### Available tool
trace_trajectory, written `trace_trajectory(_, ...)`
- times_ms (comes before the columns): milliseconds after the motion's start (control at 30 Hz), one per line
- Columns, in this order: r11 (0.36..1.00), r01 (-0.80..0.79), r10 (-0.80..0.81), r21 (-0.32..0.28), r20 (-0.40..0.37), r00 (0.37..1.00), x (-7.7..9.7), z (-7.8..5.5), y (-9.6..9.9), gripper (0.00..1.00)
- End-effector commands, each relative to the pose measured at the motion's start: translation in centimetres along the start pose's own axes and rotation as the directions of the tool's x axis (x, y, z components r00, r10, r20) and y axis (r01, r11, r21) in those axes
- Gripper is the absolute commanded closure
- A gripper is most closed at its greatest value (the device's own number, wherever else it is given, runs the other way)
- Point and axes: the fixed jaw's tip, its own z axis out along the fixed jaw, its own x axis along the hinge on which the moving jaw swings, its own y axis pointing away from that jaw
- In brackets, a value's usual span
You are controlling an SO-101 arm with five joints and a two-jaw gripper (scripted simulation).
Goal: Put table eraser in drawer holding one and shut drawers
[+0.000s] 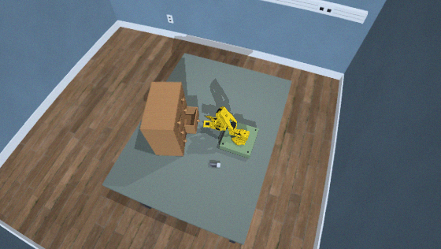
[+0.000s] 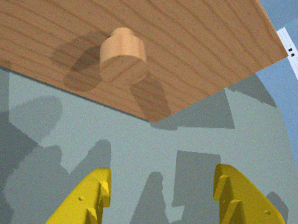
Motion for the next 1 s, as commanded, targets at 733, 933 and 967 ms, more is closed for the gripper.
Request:
trace_trajectory(733,0.994,-0.103,0.098,-0.049,-0.088,0.991,0.3,0.6,-0.3,0.79)
trace_trajectory(933,0.989,-0.136,0.128,-0.063,-0.112,0.985,0.2,0.9,-0.4,0.79)
trace_trajectory(967,0.987,-0.144,0.136,-0.066,-0.119,0.984,0.1,1.0,-0.5,0.79)
